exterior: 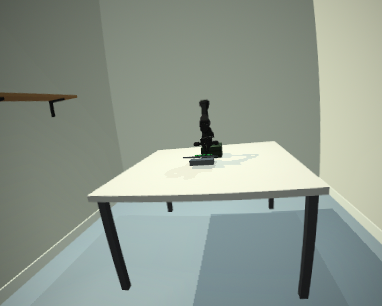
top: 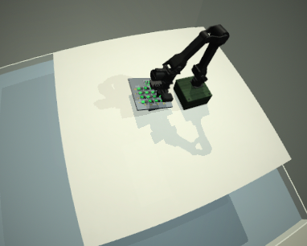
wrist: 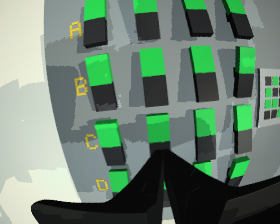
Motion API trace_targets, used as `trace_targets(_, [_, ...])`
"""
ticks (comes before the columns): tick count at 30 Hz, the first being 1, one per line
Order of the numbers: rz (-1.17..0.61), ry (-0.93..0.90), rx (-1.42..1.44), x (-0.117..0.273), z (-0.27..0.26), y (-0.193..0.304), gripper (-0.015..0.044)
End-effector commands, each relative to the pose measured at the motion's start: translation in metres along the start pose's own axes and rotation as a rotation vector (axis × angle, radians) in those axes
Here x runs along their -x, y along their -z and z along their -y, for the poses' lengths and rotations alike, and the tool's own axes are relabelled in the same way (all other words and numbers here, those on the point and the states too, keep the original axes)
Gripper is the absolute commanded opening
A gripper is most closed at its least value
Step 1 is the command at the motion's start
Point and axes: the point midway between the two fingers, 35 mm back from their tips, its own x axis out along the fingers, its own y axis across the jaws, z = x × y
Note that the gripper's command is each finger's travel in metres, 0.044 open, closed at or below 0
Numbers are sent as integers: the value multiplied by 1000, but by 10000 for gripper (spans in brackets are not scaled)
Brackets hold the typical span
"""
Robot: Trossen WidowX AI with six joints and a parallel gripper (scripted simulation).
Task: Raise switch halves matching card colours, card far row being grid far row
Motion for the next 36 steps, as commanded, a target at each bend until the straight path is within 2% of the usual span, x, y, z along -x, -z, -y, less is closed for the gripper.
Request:
trace_targets(1, [1, -4, 5, -1, -1, 0, 0])
trace_targets(9, [0, 0, 0, 1, 0, -1, 0])
trace_targets(13, [-21, -4, 4, 52, -1, -4, 0])
trace_targets(15, [-26, -4, 5, 63, 0, -3, 0])
trace_targets(19, [-26, -4, 5, 64, 1, -1, 0])
trace_targets(24, [-29, -2, 6, 64, 31, 35, 0])
trace_targets(27, [-29, -2, 6, 64, 32, 37, 0])
trace_targets(32, [-4, -2, 6, 31, 32, 39, 0])
trace_targets(36, [-2, -2, 6, 29, 32, 39, 0])
